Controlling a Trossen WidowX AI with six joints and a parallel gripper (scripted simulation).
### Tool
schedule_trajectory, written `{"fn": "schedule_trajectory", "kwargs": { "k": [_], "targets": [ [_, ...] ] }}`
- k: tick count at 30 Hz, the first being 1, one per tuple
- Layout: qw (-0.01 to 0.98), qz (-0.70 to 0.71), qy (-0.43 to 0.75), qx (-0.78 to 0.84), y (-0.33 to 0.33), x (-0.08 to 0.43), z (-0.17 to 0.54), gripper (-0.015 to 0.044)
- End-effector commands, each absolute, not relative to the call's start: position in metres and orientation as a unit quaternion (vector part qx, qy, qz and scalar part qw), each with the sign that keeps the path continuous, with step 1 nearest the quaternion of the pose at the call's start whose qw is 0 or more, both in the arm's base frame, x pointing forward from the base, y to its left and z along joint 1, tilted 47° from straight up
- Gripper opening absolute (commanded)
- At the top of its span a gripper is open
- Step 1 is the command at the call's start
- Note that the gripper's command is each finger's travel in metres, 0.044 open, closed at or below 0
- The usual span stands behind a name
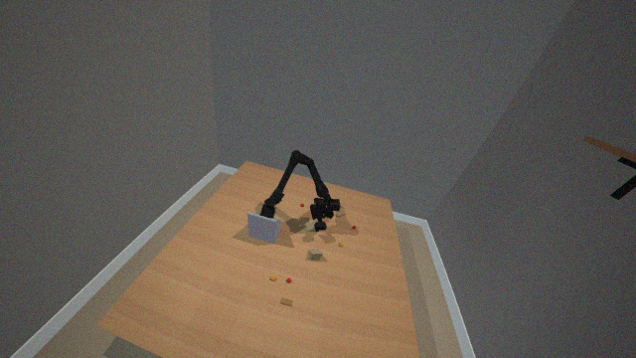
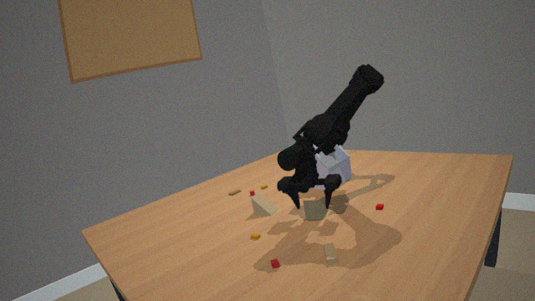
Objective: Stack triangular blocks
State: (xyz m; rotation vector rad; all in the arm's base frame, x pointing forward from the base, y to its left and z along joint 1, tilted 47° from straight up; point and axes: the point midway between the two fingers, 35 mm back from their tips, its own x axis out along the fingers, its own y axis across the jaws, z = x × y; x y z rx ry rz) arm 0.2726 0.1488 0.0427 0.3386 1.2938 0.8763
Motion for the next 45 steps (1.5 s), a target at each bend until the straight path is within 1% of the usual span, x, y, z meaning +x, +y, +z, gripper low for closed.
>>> {"fn": "schedule_trajectory", "kwargs": {
  "k": [1,13,20,27,35,45],
  "targets": [
    [0.695,0.391,0.583,0.153,0.154,0.271,0.038,0.0440],
    [0.695,0.393,0.582,0.156,0.168,0.267,0.029,0.0440],
    [0.695,0.393,0.582,0.156,0.168,0.267,0.029,0.0256],
    [0.695,0.393,0.582,0.156,0.168,0.267,0.029,0.0210],
    [0.695,0.394,0.582,0.155,0.157,0.267,0.038,0.0000],
    [0.695,0.393,0.582,0.156,0.146,0.267,0.050,0.0000]
  ]
}}
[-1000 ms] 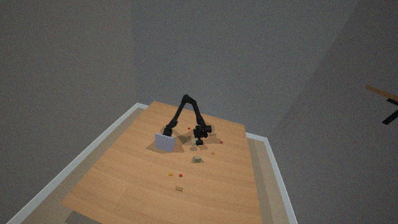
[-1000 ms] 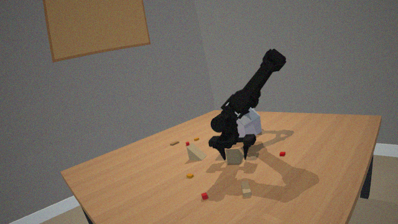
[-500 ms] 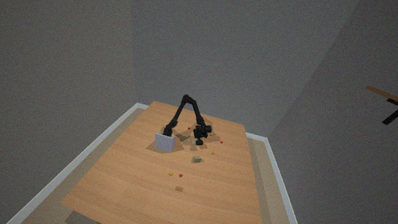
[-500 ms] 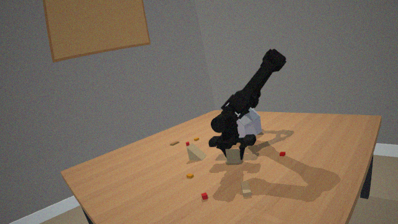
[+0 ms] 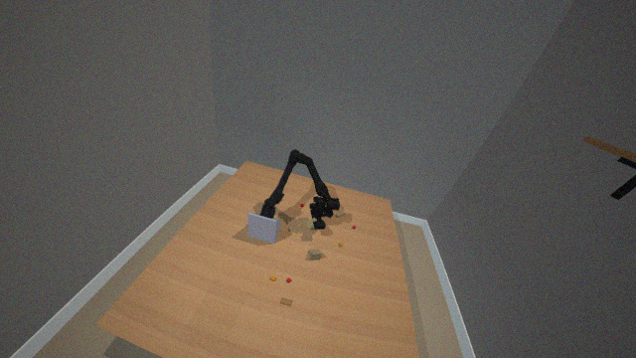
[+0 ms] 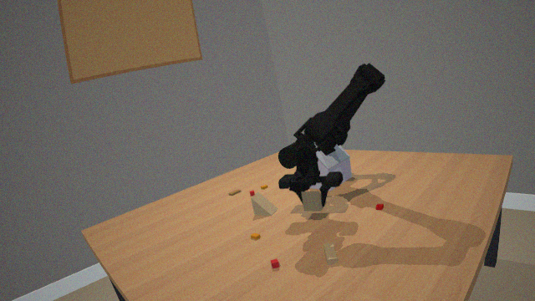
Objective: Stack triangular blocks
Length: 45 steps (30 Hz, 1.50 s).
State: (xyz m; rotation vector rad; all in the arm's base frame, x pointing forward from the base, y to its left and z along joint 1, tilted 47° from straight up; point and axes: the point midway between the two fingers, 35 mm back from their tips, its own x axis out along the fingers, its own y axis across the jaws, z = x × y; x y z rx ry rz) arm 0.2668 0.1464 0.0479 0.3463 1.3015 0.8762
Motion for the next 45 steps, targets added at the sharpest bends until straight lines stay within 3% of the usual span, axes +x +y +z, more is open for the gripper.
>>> {"fn": "schedule_trajectory", "kwargs": {
  "k": [1,12,45],
  "targets": [
    [0.694,0.391,0.584,0.159,0.1460,0.2669,0.0489,0.0000],
    [0.686,0.365,0.601,0.189,0.1465,0.2669,0.0475,0.0000],
    [0.534,0.065,0.700,0.470,0.1465,0.2667,0.0475,0.0000]
  ]
}}
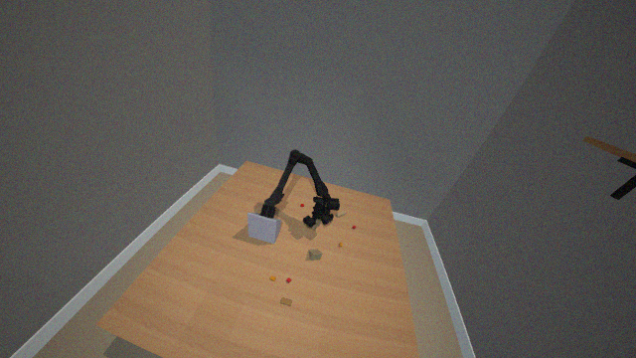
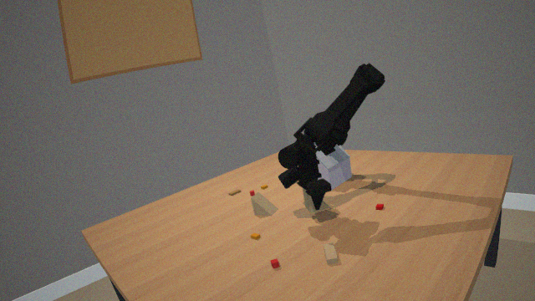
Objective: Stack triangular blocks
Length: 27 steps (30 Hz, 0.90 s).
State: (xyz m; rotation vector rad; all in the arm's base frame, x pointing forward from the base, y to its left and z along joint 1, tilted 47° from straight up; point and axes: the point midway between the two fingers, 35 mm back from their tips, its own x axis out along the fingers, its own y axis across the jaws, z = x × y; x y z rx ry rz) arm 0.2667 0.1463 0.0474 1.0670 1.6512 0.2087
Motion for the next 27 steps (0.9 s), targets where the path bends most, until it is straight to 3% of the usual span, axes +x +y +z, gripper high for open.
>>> {"fn": "schedule_trajectory", "kwargs": {
  "k": [1,18,27],
  "targets": [
    [0.527,0.055,0.701,0.478,0.1465,0.2667,0.0475,0.0000],
    [0.409,-0.100,0.696,0.582,0.1466,0.2667,0.0475,0.0000],
    [0.405,-0.104,0.695,0.585,0.1514,0.2669,0.0427,0.0000]
  ]
}}
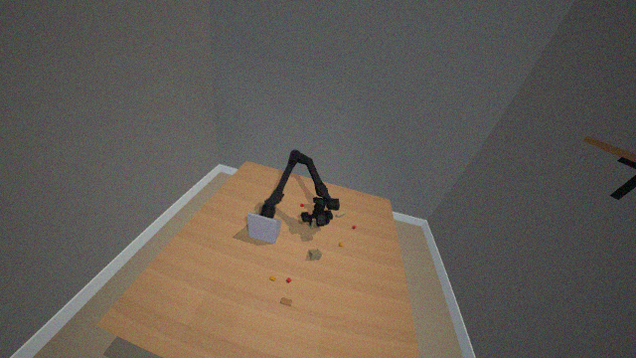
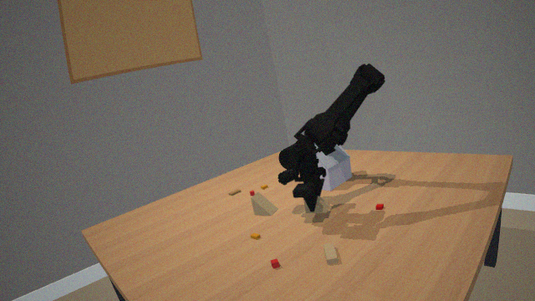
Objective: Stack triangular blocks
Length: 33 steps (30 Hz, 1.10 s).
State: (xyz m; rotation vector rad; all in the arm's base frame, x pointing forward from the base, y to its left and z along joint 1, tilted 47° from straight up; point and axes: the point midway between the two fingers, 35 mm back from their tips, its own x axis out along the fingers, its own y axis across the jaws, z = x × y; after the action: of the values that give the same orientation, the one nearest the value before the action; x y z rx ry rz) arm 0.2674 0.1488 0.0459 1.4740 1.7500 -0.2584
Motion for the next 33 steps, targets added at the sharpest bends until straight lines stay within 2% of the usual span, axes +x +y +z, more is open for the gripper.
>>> {"fn": "schedule_trajectory", "kwargs": {
  "k": [1,17,33],
  "targets": [
    [0.406,-0.104,0.695,0.584,0.153,0.267,0.042,0.0000],
    [0.411,-0.097,0.696,0.581,0.166,0.266,0.029,0.0000],
    [0.411,-0.095,0.696,0.581,0.166,0.266,0.030,0.0420]
  ]
}}
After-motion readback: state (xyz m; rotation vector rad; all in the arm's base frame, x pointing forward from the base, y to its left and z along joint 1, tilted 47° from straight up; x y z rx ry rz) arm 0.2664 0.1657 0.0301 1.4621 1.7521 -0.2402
